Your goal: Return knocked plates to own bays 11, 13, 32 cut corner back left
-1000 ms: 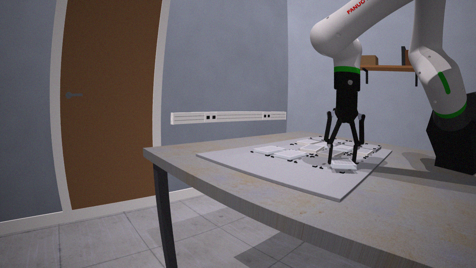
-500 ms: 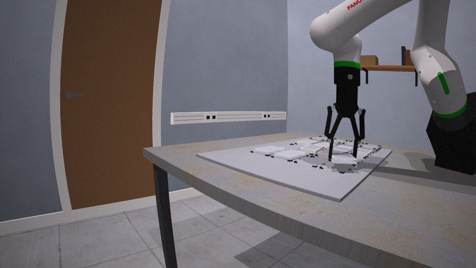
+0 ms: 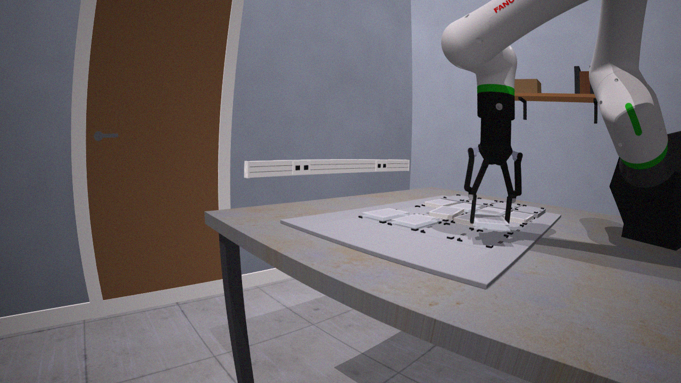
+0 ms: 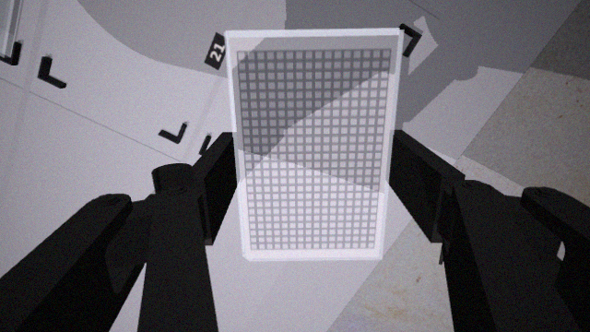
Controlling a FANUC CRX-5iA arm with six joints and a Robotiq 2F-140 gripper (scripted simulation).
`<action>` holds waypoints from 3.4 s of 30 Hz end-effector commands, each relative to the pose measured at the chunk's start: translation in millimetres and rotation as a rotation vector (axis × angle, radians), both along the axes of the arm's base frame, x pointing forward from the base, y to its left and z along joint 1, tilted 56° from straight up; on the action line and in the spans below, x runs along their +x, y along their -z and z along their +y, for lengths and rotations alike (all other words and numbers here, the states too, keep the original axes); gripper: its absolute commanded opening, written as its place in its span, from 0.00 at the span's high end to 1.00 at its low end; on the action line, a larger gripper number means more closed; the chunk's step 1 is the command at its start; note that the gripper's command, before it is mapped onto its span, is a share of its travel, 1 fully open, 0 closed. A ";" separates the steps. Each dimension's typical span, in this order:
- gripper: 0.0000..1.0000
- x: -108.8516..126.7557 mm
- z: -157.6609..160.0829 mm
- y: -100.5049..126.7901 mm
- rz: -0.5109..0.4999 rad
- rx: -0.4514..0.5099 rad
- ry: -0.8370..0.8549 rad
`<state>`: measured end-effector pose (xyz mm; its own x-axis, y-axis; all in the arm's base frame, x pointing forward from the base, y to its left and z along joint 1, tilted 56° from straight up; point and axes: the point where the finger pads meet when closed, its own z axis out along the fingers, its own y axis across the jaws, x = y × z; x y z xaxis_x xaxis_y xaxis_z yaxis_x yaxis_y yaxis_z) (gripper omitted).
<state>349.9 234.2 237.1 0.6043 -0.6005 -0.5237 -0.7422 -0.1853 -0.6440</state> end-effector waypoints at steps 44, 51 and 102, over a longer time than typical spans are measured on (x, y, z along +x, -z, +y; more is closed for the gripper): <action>0.90 25.1 1.9 22.6 0.390 0.144 0.280; 0.90 26.2 5.1 24.7 0.390 0.144 0.280; 0.90 26.3 6.1 25.1 0.390 0.144 0.280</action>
<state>375.7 240.2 212.1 0.1726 -0.6160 -0.7686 -0.9416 0.1258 -0.3123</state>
